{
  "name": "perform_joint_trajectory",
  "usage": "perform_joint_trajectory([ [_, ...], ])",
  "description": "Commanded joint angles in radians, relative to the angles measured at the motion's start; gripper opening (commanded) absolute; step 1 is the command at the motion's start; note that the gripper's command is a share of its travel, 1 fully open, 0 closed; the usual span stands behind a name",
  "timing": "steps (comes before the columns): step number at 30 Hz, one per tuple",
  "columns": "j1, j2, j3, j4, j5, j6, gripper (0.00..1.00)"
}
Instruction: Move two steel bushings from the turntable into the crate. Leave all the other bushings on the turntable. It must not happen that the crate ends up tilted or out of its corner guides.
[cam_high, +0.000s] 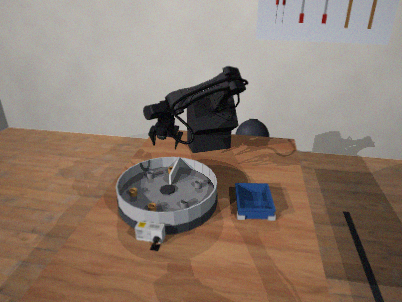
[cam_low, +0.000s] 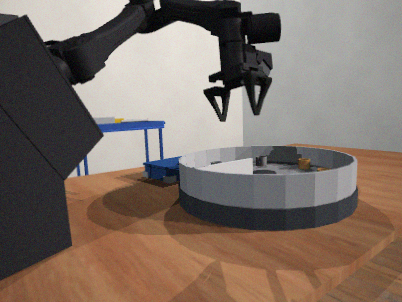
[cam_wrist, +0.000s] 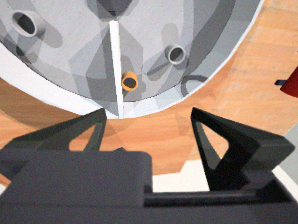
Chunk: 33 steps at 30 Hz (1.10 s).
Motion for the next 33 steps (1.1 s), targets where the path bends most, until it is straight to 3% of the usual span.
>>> perform_joint_trajectory([
  [1, -0.058, 0.028, 0.040, -0.093, -0.089, -0.080, 1.00],
  [12, -0.136, 0.103, 0.085, -0.220, -0.169, -0.194, 1.00],
  [30, -0.136, 0.102, 0.093, -0.236, -0.170, -0.208, 1.00],
  [31, -0.136, 0.102, 0.093, -0.236, -0.170, -0.208, 0.11],
  [33, -0.136, 0.102, 0.093, -0.236, -0.170, -0.208, 0.11],
])
